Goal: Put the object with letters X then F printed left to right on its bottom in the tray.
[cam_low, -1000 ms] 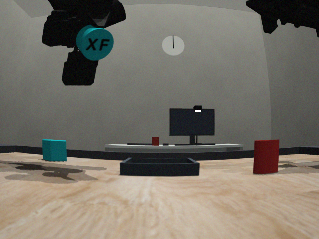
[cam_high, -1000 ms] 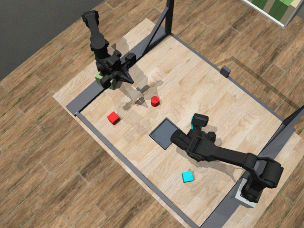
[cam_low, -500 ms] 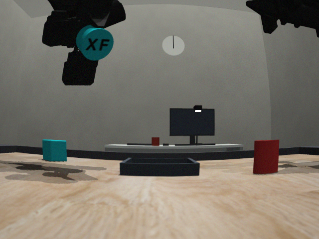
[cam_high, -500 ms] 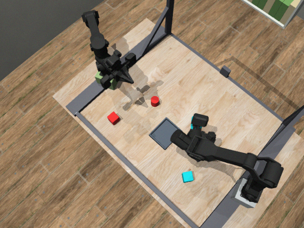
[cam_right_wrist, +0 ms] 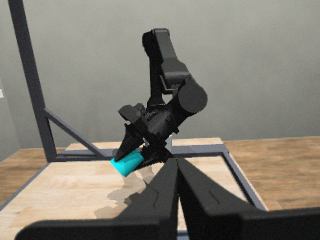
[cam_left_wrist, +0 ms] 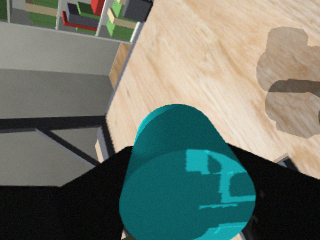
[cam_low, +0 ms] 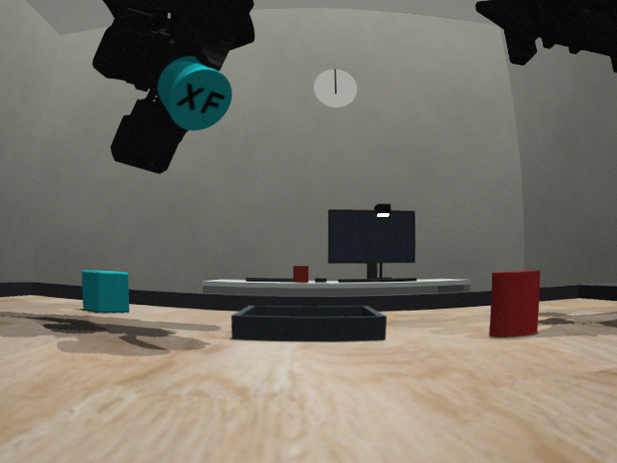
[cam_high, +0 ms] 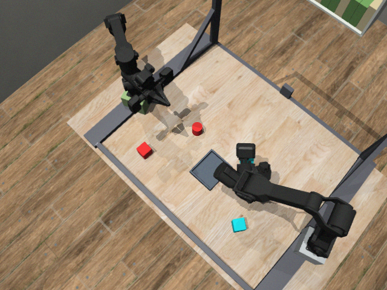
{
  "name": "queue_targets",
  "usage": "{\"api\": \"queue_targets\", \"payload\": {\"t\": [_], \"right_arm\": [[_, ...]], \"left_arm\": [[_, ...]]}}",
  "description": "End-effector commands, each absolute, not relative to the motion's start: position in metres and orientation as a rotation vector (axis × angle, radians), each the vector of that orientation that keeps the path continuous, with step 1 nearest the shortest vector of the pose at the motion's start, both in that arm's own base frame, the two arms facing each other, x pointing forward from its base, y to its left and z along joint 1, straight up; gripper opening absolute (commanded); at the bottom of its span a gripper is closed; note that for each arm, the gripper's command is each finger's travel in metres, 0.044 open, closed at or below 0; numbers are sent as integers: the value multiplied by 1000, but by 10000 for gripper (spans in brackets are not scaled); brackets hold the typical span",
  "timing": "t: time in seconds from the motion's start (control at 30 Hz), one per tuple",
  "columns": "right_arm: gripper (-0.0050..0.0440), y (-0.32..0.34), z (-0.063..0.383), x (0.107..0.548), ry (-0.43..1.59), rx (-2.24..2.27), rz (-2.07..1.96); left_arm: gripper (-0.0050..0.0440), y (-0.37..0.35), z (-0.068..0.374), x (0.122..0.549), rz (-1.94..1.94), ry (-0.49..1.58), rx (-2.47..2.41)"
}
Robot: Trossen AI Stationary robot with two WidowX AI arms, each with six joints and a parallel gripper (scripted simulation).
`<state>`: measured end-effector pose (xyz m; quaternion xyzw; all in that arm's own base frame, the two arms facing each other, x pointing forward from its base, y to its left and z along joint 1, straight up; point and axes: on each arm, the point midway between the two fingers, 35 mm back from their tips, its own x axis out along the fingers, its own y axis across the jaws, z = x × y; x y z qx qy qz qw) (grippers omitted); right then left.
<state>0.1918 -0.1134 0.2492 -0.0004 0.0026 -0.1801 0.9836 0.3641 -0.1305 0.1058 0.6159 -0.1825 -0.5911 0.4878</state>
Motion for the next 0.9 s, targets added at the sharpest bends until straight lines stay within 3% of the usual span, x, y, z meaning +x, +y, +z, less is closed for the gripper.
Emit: {"api": "queue_targets", "payload": {"t": [0.0, 0.87], "right_arm": [[-50, -113, 256, 191, -8, -7, -363], [-50, -113, 256, 191, -8, -7, -363]], "left_arm": [[193, -132, 111, 374, -1434, -362, 1452], [193, -127, 87, 408, -1337, 408, 881]]}}
